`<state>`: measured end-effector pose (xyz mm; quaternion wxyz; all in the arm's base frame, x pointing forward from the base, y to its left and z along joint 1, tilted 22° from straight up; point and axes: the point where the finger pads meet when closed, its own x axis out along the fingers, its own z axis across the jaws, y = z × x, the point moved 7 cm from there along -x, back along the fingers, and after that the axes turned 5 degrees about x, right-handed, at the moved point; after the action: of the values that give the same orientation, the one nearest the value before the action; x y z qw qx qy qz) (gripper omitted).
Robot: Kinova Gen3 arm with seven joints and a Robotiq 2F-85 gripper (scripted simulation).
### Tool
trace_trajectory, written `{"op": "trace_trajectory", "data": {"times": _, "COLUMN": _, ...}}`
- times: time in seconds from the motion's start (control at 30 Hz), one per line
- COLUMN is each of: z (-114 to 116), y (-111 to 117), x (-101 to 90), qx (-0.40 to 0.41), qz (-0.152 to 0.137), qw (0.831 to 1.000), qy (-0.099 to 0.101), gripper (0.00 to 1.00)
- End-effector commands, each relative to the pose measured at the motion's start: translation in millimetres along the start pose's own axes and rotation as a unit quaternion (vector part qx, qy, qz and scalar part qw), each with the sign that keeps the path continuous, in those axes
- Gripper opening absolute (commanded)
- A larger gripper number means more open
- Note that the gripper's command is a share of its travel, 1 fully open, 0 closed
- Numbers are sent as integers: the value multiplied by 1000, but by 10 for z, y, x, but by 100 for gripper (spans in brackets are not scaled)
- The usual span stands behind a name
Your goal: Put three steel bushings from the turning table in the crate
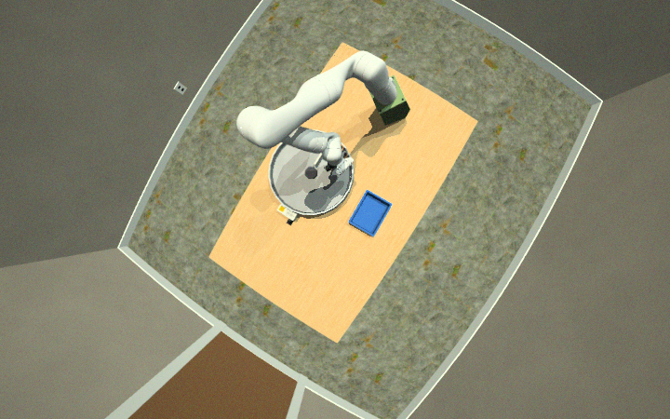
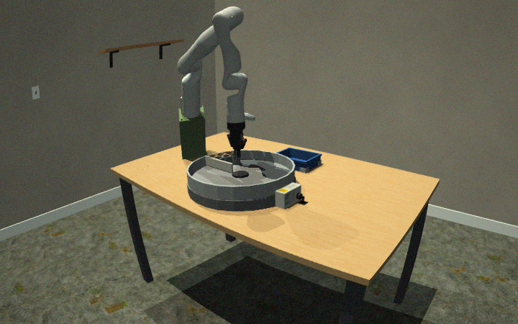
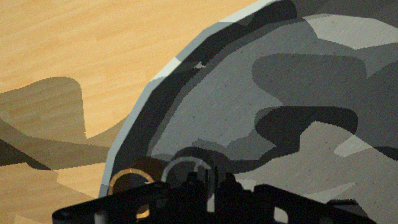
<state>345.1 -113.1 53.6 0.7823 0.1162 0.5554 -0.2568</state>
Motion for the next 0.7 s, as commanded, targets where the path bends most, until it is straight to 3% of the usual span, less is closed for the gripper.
{"op": "trace_trajectory", "data": {"times": 0.0, "z": 4, "y": 3, "x": -5, "qx": 0, "qz": 0, "qw": 1000, "qy": -1, "gripper": 0}}
{"op": "trace_trajectory", "data": {"times": 0.67, "z": 2, "y": 2, "x": -108, "qx": 0, "qz": 0, "qw": 1000, "qy": 0, "gripper": 0}}
